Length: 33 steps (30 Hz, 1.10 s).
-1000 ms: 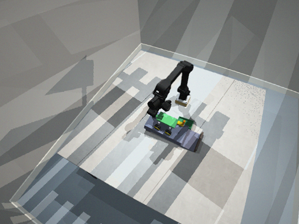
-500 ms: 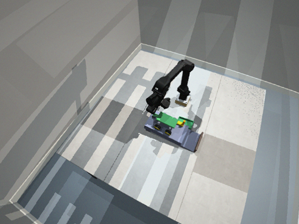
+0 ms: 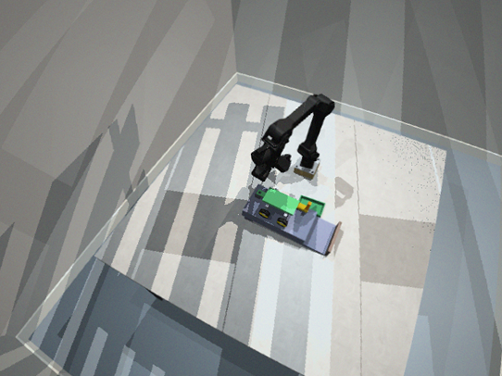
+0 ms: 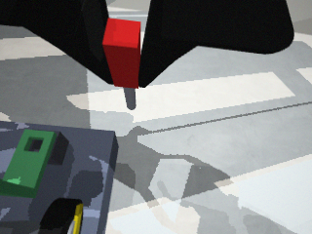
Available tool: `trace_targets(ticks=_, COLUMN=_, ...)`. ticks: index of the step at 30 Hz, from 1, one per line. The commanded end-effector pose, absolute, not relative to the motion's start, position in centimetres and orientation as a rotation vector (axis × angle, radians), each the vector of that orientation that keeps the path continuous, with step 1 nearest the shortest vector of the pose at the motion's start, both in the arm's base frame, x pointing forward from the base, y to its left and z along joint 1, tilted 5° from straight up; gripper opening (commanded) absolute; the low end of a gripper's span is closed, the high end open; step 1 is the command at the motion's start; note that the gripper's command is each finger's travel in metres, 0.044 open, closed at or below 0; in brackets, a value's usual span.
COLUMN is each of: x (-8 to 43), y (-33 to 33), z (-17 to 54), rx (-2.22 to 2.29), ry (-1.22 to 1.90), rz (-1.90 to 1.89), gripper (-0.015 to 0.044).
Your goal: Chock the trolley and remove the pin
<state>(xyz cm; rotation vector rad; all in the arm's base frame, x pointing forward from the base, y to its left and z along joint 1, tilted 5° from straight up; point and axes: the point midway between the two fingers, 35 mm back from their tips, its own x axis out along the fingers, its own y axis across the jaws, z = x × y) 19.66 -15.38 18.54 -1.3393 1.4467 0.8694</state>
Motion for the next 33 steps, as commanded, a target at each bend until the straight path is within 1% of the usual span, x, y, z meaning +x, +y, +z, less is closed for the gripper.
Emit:
trace_targets(ticks=1, x=18.5, y=-15.2, z=18.5, rx=-1.342, ry=1.442, rz=0.869, gripper=0.0)
trace_targets(ticks=7, x=18.6, y=-14.7, z=18.4, rx=-1.342, ry=1.442, rz=0.869, gripper=0.0)
trace_targets(ticks=33, x=20.3, y=-6.5, z=16.8, rx=-1.336, ry=1.435, rz=0.873, gripper=0.0)
